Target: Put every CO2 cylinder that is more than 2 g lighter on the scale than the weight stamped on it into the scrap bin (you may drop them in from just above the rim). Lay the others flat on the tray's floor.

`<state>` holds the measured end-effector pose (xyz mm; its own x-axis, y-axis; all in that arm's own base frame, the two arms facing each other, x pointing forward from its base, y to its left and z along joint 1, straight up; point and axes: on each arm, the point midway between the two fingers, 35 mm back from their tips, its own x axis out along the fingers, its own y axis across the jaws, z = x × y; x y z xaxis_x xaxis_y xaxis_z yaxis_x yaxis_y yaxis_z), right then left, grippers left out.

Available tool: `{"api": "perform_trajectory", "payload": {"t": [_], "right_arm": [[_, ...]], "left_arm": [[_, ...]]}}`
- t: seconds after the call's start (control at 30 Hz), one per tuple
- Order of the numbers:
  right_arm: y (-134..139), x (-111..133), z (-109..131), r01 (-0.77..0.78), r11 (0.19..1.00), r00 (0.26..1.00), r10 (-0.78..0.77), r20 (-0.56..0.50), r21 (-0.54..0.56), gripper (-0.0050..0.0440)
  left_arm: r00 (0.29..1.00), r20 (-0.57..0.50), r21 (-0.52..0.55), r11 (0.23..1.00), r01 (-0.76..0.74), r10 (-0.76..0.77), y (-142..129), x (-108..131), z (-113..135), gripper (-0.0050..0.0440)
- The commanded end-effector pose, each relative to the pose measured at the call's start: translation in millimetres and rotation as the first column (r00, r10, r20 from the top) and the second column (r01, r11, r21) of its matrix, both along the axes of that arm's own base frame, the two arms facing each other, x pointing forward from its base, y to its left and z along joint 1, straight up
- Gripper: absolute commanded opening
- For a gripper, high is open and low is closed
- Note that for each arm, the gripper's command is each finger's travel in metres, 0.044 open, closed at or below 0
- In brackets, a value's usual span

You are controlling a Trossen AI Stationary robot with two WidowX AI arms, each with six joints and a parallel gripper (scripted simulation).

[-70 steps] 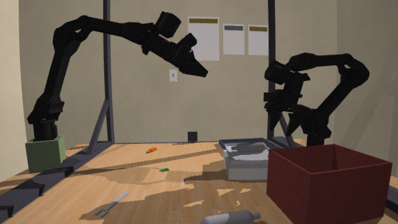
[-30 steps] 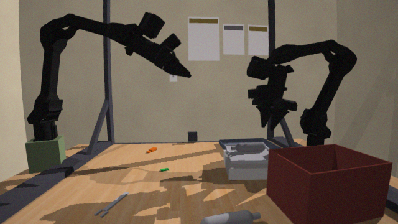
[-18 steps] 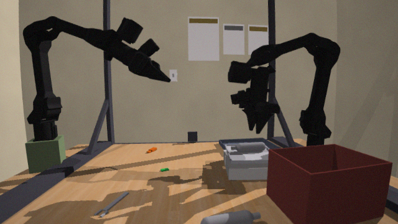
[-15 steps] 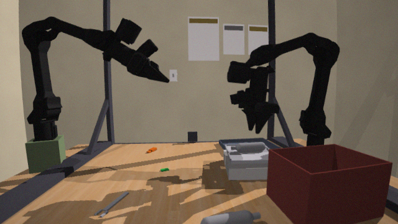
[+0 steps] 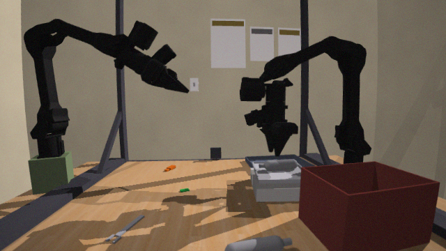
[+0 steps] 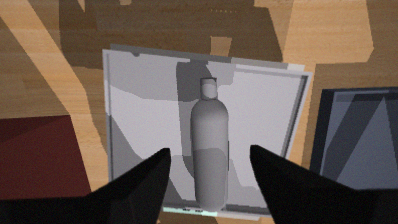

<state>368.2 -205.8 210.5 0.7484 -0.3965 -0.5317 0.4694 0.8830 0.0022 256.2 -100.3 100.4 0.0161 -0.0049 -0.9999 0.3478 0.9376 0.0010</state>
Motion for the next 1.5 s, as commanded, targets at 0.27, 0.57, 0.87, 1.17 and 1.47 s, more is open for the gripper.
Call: {"api": "perform_trajectory", "payload": {"t": [0.27,0.57,0.87,1.17,1.47], "right_arm": [[-1,-1,12,0.002,1.0,1.0,-0.002,0.026,-0.017,0.044],[-1,-1,12,0.002,1.0,1.0,-0.002,0.026,-0.017,0.044],[-1,-1,12,0.002,1.0,1.0,-0.002,0.026,-0.017,0.044],[-1,-1,12,0.002,1.0,1.0,-0.002,0.026,-0.017,0.044],[-1,-1,12,0.002,1.0,1.0,-0.002,0.026,-0.017,0.044]], "left_arm": [[1.0,-0.015,0.003,1.0,0.003,-0.003,-3,4,-12,0.0253],[1.0,-0.015,0.003,1.0,0.002,-0.002,-3,4,-22,0.0253],[1.0,-0.015,0.003,1.0,0.002,-0.002,-3,4,-35,0.0253],[1.0,-0.011,0.001,1.0,0.002,-0.002,-4,5,-39,0.0229],[1.0,0.005,-0.003,1.0,0.003,-0.003,-4,7,-34,0.0153]]}}
